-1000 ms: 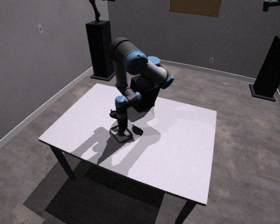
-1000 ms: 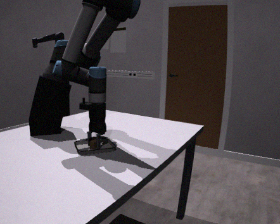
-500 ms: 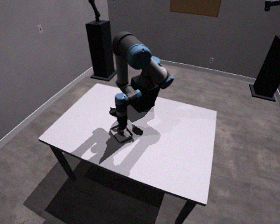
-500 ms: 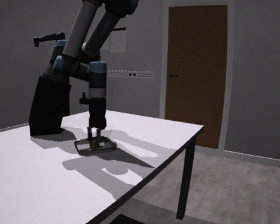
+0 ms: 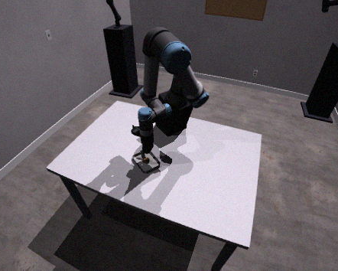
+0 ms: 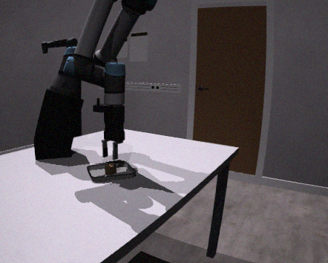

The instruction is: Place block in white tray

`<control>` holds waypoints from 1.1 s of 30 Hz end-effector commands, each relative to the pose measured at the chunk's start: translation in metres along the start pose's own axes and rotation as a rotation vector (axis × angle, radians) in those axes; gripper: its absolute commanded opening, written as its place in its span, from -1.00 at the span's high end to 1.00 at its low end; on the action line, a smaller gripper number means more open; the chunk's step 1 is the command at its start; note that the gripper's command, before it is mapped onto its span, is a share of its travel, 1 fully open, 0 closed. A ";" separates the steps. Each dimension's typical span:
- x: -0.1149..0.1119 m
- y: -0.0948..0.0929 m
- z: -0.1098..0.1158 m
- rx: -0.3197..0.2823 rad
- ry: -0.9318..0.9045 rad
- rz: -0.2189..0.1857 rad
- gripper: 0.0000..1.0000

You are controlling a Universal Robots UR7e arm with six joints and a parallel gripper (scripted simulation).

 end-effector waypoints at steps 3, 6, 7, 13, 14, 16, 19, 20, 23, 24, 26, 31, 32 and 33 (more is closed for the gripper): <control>0.001 0.006 0.000 -0.002 -0.002 0.004 -0.75; 0.000 0.006 0.000 -0.002 -0.001 0.004 -0.75; 0.000 0.006 0.000 -0.002 -0.001 0.004 -0.75; 0.001 0.006 0.000 -0.002 -0.001 0.005 -0.75; 0.001 0.006 0.000 -0.002 -0.001 0.005 -0.75; 0.001 0.006 0.000 -0.002 -0.001 0.005 -0.75; 0.001 0.006 0.000 -0.002 -0.001 0.005 -0.75; 0.001 0.005 0.000 -0.002 -0.002 0.005 -0.75; 0.005 0.005 -0.003 -0.004 -0.003 0.008 -0.75; 0.007 0.005 -0.004 -0.003 -0.003 0.008 -0.75; 0.012 0.004 -0.009 -0.003 -0.003 0.008 -0.75; 0.023 0.005 -0.020 -0.003 -0.003 0.009 -0.75; 0.028 0.005 -0.025 -0.003 -0.003 0.009 -0.75; 0.034 0.005 -0.029 -0.004 -0.003 0.009 -0.75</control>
Point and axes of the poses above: the point where the finger pads meet when closed, its own y axis back along the fingers, its own x axis across the jaws, z = x × y, the point moved 1 cm from there along y, back along the fingers, and after that the axes turned 10 degrees about -y, right-handed, at the moved point
